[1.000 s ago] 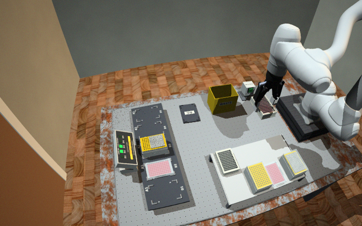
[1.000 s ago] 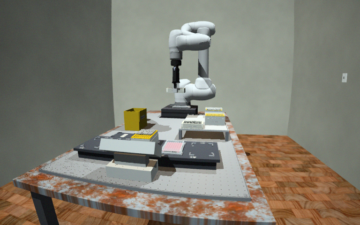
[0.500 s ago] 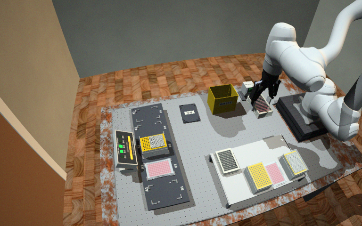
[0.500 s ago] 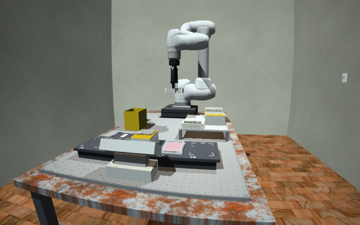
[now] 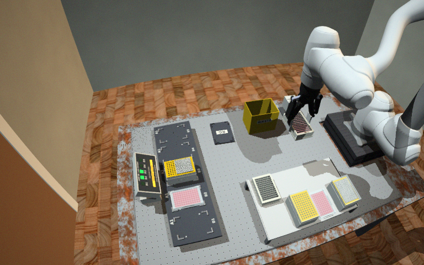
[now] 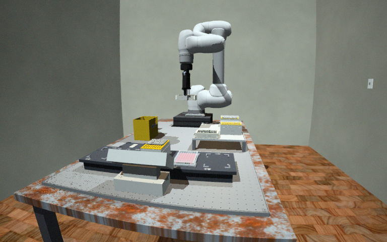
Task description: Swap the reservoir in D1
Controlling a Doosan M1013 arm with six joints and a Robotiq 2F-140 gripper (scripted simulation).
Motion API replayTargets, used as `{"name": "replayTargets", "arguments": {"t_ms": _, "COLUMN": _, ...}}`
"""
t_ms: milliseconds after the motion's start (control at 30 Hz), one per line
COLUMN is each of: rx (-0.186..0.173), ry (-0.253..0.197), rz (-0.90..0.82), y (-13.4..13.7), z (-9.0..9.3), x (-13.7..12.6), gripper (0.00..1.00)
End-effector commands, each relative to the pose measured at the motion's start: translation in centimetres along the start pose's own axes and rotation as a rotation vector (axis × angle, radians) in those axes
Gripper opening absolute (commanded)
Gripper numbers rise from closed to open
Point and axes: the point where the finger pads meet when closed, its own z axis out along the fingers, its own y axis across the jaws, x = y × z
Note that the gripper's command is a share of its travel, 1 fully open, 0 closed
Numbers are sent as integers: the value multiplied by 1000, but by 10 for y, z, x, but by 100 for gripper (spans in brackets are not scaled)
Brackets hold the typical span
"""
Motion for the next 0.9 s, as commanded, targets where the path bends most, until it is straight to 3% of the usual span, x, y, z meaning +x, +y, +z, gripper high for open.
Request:
{"name": "replayTargets", "arguments": {"t_ms": 0, "rx": 0, "ry": 0, "rz": 0, "y": -7, "z": 0, "x": 0, "gripper": 0}}
{"name": "replayTargets", "arguments": {"t_ms": 867, "rx": 0, "ry": 0, "rz": 0, "y": -63, "z": 0, "x": 1, "gripper": 0}}
